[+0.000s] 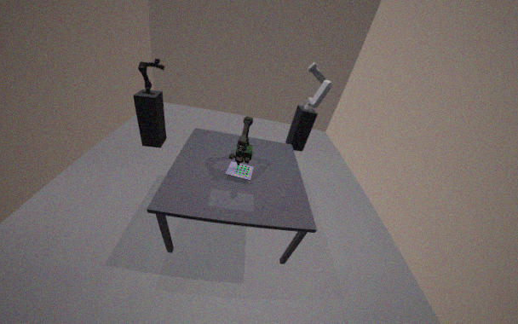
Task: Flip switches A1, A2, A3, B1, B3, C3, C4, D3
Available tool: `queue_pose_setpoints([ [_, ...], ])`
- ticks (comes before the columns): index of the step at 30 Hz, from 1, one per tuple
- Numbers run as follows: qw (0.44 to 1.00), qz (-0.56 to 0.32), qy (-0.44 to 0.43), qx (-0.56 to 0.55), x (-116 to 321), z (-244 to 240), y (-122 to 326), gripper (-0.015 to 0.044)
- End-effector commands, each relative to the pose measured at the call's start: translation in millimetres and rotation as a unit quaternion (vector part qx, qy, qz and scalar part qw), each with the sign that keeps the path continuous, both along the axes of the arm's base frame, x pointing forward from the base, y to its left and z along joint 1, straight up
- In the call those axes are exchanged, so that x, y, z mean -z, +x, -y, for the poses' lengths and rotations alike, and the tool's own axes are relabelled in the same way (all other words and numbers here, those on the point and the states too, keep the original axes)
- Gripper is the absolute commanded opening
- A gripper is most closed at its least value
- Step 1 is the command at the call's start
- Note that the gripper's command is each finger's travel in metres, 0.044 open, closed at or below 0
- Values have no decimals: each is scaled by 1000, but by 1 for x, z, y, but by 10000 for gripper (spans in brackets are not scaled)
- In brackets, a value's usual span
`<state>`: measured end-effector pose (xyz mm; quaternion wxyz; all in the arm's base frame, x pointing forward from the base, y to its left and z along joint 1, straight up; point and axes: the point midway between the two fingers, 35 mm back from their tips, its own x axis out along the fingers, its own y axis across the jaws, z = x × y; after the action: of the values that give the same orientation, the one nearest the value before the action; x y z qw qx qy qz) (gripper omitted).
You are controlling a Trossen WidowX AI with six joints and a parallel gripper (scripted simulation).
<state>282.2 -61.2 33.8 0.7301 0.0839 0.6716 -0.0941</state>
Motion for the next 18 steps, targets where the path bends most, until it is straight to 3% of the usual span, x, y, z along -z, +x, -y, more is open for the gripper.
queue_pose_setpoints([
  [1,1000,1,1,-3,8,0,1,0],
  [18,1000,1,1,-3,22,0,3,0],
])
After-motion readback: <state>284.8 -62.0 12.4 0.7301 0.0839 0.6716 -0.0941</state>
